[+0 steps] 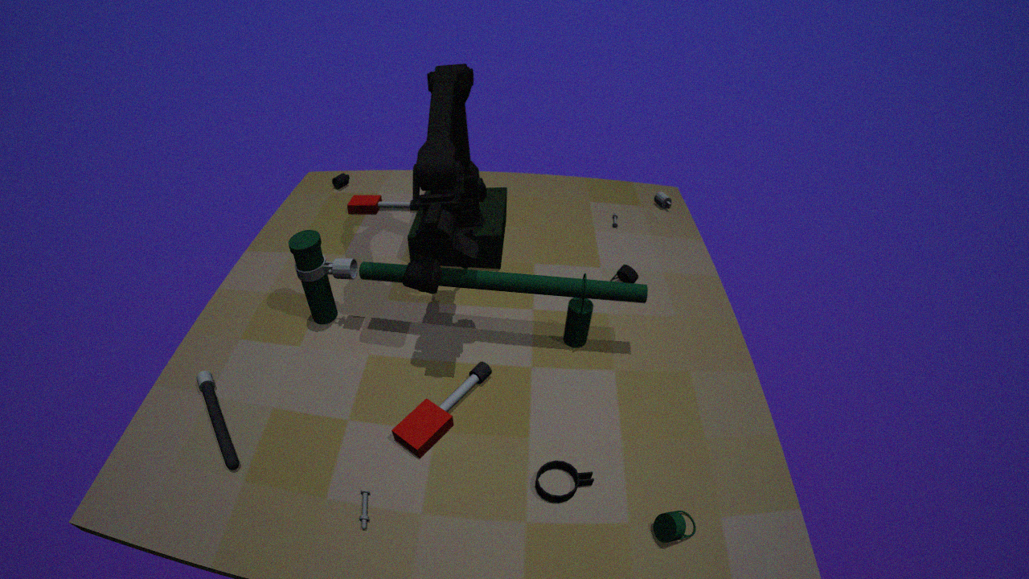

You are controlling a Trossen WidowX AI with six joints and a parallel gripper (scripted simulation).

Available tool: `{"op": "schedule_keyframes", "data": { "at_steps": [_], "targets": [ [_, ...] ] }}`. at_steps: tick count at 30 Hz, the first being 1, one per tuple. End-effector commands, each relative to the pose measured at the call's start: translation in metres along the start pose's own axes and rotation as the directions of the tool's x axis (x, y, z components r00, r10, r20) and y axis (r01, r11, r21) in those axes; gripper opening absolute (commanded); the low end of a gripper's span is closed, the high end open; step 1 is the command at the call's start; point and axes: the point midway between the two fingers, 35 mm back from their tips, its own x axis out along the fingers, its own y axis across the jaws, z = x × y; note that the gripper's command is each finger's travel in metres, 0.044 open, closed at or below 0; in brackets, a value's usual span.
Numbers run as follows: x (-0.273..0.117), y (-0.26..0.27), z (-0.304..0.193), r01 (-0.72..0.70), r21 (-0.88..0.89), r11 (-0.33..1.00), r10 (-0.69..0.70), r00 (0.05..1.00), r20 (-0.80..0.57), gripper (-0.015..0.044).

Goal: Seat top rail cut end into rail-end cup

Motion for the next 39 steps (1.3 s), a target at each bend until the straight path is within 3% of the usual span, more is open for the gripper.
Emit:
{"op": "schedule_keyframes", "data": {
  "at_steps": [1, 39],
  "targets": [
    [-0.005, -0.004, -0.003, 0.009, -0.003, 1.0, -0.009, 1.0, -0.002, 0.0],
    [0.003, -0.002, -0.02, -0.003, -0.006, 1.0, 0.003, 1.0, 0.007, 0.0]
  ]
}}
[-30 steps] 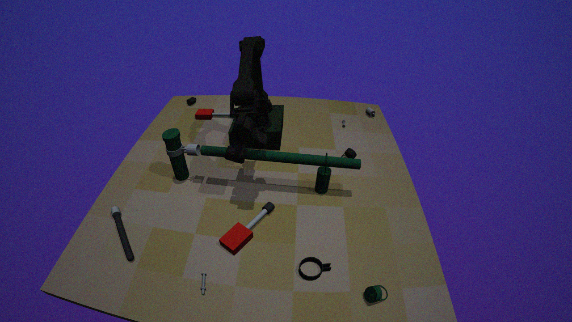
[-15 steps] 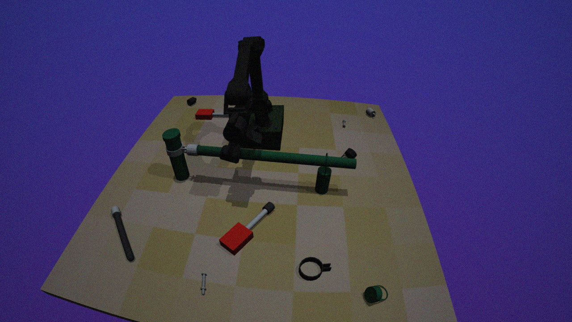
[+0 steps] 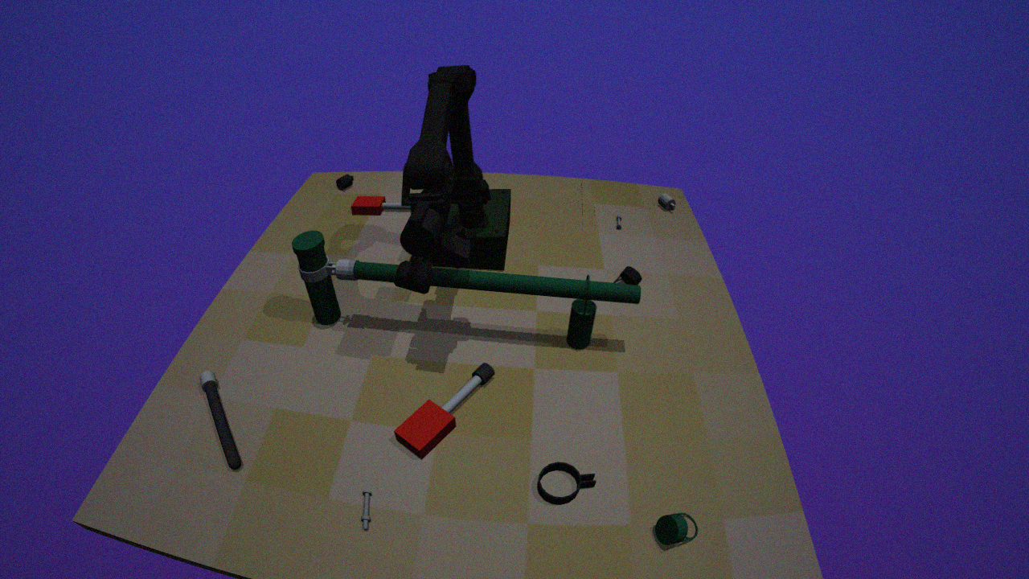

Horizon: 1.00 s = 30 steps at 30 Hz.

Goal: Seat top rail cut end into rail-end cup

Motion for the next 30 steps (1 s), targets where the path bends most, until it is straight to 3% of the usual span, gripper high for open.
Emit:
{"op": "schedule_keyframes", "data": {
  "at_steps": [1, 30],
  "targets": [
    [0.0001, -0.0001, 0.0001, 0.001, 0.001, 1.0, -0.001, 1.0, 0.001, 0.0],
    [0.0021, -0.0001, -0.0032, 0.001, 0.0, 1.0, -0.001, 1.0, 0.006, 0.0]
  ]
}}
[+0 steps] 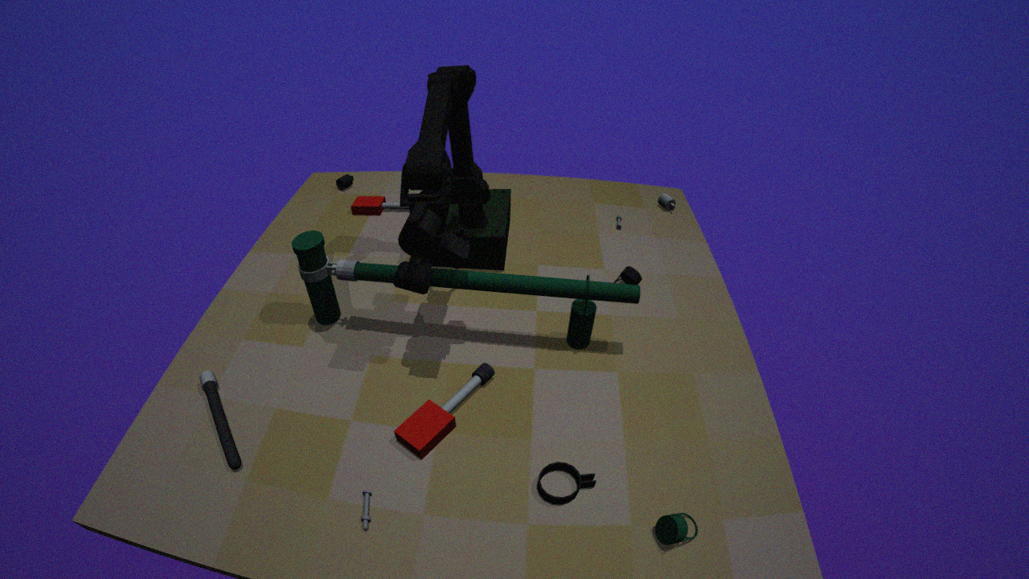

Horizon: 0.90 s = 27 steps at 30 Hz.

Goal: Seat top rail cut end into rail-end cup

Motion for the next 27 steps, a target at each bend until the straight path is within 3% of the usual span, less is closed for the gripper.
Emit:
{"op": "schedule_keyframes", "data": {
  "at_steps": [1, 27],
  "targets": [
    [0.001, 0.0, -0.003, 0.001, 0.0, 1.0, -0.001, 1.0, -0.002, 0.0],
    [0.005, 0.0, -0.026, 0.001, 0.0, 1.0, -0.001, 1.0, -0.004, 0.0]
  ]
}}
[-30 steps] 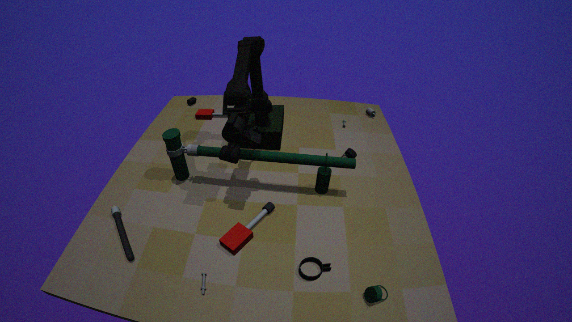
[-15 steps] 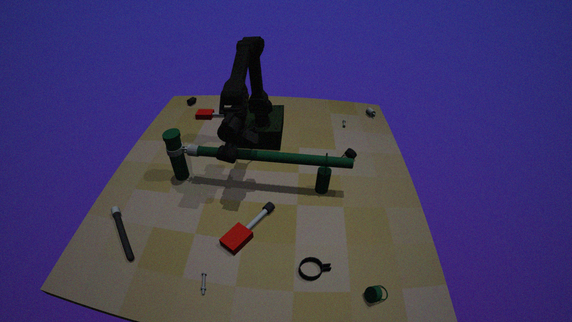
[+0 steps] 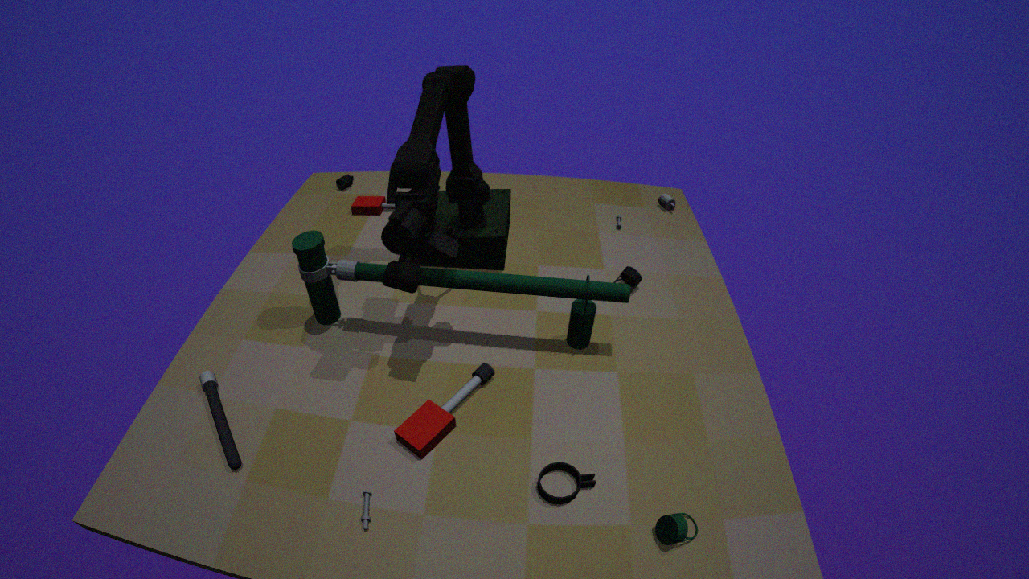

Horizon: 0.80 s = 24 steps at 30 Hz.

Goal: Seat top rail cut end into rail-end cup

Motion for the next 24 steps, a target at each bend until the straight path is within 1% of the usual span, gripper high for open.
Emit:
{"op": "schedule_keyframes", "data": {
  "at_steps": [1, 11, 12, 20, 24],
  "targets": [
    [-0.0002, -0.0002, -0.0072, 0.0, 0.0, 1.0, 0.0, 1.0, -0.013, 0.0],
    [0.0016, 0.0, -0.0157, 0.0, 0.0, 1.0, 0.0, 1.0, -0.014, 0.0],
    [0.0017, 0.0002, -0.0097, -0.001, -0.001, 1.0, 0.001, 1.0, -0.002, 0.0],
    [0.0017, 0.0002, -0.0097, -0.001, -0.001, 1.0, 0.001, 1.0, -0.002, 0.0],
    [0.0017, 0.0002, -0.0097, -0.001, -0.001, 1.0, 0.001, 1.0, -0.002, 0.0105]
  ]
}}
